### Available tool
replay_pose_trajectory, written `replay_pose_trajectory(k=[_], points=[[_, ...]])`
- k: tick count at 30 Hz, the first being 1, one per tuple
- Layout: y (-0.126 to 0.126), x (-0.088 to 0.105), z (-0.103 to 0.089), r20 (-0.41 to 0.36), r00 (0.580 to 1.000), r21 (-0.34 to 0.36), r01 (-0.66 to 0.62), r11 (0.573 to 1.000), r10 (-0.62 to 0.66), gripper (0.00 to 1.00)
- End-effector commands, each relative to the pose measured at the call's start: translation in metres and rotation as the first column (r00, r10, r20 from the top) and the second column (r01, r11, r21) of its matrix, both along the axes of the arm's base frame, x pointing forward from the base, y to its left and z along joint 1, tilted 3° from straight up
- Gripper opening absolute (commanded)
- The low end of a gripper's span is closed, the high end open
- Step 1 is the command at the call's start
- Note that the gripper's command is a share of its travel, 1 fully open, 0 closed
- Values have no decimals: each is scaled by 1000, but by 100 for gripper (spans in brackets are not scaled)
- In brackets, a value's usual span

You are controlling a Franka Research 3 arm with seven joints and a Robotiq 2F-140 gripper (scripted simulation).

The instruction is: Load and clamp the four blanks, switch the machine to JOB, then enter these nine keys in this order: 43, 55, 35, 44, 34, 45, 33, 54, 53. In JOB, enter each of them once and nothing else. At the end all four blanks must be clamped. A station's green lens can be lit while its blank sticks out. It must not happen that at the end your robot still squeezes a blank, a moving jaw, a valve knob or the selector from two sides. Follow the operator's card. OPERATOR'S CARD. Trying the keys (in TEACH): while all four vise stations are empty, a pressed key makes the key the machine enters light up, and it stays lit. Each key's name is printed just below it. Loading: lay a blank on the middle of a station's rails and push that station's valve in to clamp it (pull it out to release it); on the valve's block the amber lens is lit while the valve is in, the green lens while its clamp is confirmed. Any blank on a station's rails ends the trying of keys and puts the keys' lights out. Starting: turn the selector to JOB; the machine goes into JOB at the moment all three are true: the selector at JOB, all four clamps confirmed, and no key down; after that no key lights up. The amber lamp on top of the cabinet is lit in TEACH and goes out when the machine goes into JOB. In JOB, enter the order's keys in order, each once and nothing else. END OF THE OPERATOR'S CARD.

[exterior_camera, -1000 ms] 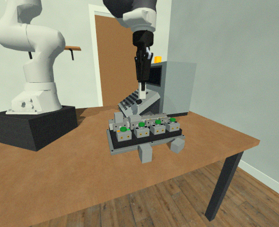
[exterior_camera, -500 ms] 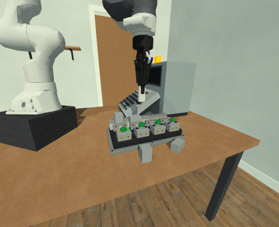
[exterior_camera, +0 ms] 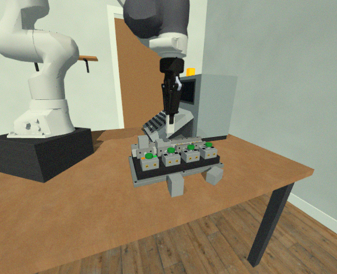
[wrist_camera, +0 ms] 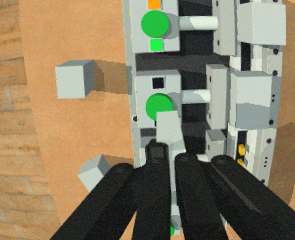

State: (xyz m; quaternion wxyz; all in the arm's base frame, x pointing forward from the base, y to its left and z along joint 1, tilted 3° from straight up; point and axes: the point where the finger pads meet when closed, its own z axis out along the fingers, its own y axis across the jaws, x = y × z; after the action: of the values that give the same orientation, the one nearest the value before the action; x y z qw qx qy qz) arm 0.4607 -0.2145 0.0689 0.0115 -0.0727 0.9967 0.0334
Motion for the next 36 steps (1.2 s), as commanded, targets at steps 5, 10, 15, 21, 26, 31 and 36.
replay_pose_trajectory(k=[5,10,15,21,26,31,36], points=[[-3,5,-19,7,999,-14,38,999,-38,0],[-2,6,-35,7,999,-14,38,999,-38,0],[-1,6,-48,7,999,-14,38,999,-38,0],[-1,6,-56,7,999,-14,38,999,-38,0],[-1,7,-60,7,999,-14,38,999,-38,0],[-1,7,-61,7,999,-14,38,999,-38,0],[-1,7,-61,7,999,-14,38,999,-38,0]])
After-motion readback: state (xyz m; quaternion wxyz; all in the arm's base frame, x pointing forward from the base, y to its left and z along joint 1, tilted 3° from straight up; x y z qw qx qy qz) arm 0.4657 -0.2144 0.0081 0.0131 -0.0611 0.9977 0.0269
